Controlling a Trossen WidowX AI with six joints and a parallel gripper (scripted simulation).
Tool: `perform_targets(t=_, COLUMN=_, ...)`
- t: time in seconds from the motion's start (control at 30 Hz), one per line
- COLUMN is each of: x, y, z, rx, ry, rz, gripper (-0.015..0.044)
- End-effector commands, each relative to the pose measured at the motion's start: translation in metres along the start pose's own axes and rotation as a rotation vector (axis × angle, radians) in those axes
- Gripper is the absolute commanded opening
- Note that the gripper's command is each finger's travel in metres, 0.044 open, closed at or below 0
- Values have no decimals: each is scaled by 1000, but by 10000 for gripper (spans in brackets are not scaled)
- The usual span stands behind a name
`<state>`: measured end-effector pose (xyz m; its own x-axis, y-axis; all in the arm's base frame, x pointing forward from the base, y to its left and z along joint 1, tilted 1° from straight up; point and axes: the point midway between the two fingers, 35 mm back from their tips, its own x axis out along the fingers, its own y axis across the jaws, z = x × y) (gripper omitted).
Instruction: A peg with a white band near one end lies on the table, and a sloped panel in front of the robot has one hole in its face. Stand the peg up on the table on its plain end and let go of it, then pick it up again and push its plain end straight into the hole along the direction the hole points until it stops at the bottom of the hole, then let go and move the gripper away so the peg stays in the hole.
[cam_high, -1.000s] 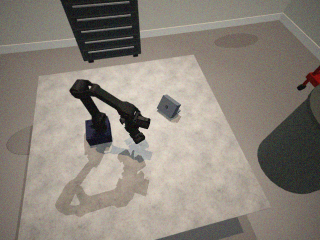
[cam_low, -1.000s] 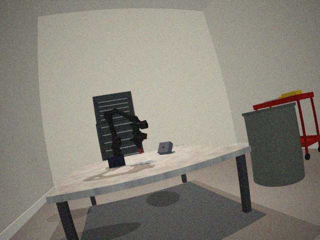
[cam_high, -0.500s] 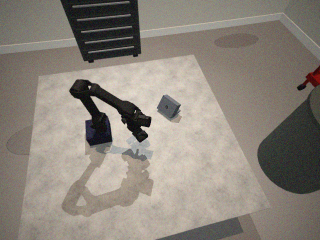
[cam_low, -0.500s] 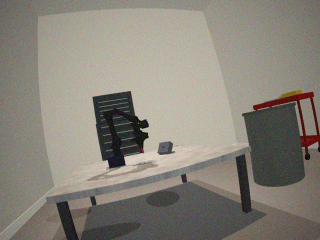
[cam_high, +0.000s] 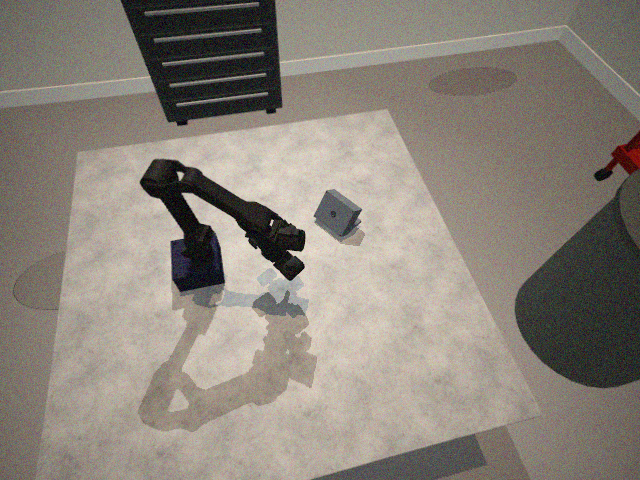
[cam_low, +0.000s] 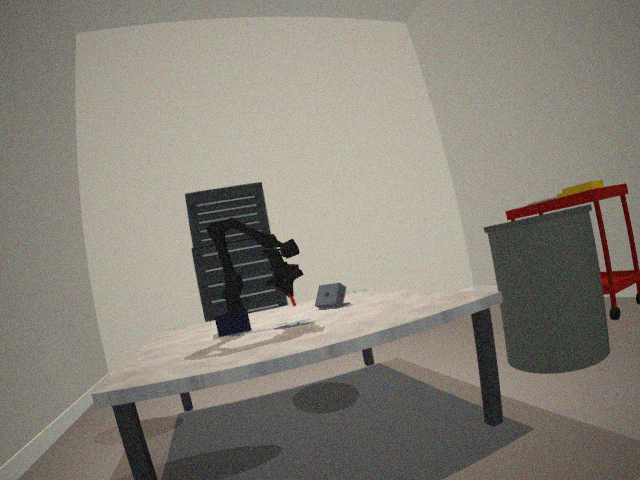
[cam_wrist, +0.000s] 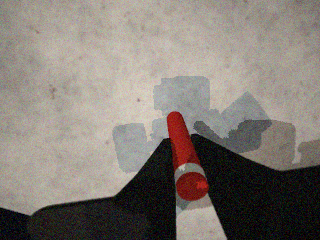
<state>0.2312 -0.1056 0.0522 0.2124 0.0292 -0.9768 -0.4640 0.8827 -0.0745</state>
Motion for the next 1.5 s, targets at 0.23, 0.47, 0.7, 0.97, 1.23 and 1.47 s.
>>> perform_targets(t=0.23, x=7, y=-1, z=20, rx=-80, ry=-92, rz=-18, gripper=0)
perform_targets(t=0.47, x=11, y=-1, z=32, rx=-131, ry=-151, rz=-33, gripper=0)
perform_targets(t=0.7, x=14, y=0, z=44, rx=-182, ry=-209, rz=-48, gripper=0)
perform_targets(t=0.97, x=17, y=1, z=58, rx=-243, ry=-276, rz=-66, gripper=0)
perform_targets(t=1.23, x=18, y=3, z=72, rx=-305, ry=-343, rz=-84, gripper=0)
perform_targets(t=1.47, x=19, y=6, z=83, rx=-361, ry=-401, rz=-100, gripper=0)
